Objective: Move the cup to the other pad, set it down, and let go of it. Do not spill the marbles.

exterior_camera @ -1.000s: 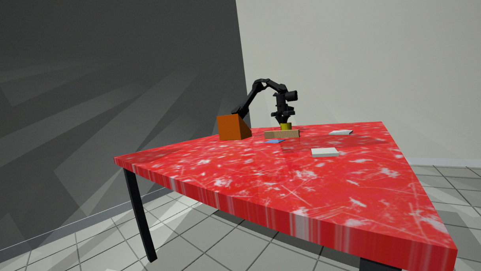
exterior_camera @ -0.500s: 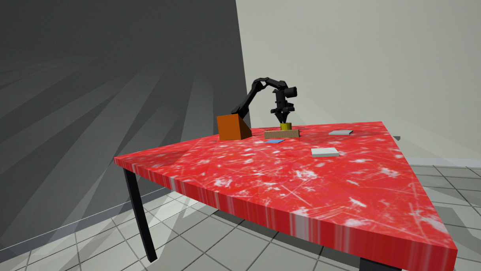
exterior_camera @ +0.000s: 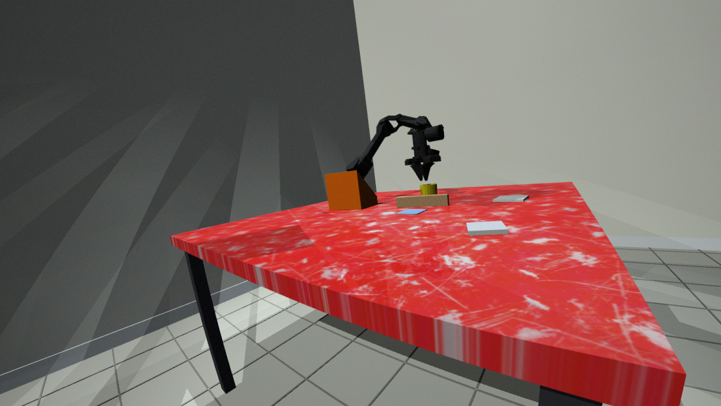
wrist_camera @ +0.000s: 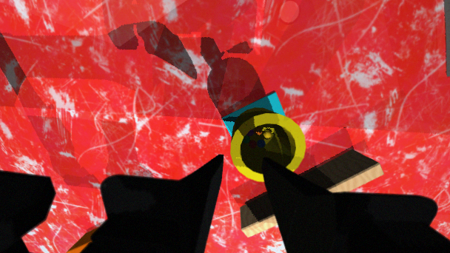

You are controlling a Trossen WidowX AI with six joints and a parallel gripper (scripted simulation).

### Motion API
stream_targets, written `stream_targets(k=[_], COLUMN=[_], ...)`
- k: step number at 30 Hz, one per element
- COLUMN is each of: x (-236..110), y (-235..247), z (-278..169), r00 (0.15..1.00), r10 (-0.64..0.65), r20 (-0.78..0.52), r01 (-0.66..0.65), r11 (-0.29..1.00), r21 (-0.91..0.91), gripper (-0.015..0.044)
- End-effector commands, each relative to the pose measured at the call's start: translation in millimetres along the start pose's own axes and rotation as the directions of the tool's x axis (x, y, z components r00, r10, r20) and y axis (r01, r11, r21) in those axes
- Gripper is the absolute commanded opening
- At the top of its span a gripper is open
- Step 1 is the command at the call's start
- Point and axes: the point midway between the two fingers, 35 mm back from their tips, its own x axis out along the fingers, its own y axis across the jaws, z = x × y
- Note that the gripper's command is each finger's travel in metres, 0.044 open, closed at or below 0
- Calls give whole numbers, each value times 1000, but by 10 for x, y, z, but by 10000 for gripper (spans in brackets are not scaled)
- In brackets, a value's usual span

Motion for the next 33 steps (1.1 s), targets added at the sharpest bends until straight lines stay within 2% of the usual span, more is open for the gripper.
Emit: stream_targets(k=[1,9,25,33], x=[6,-32,-601,-600], y=[0,-4,-12,-11], z=[-2,-1,10,21], r00=[1000,1000,1000,1000], r10=[1,0,-5,-7], r20=[-1,-1,-4,0], r01=[-1,0,5,7], r11=[1000,1000,1000,1000], r21=[1,1,-4,-2], gripper=[225,435,440,440])
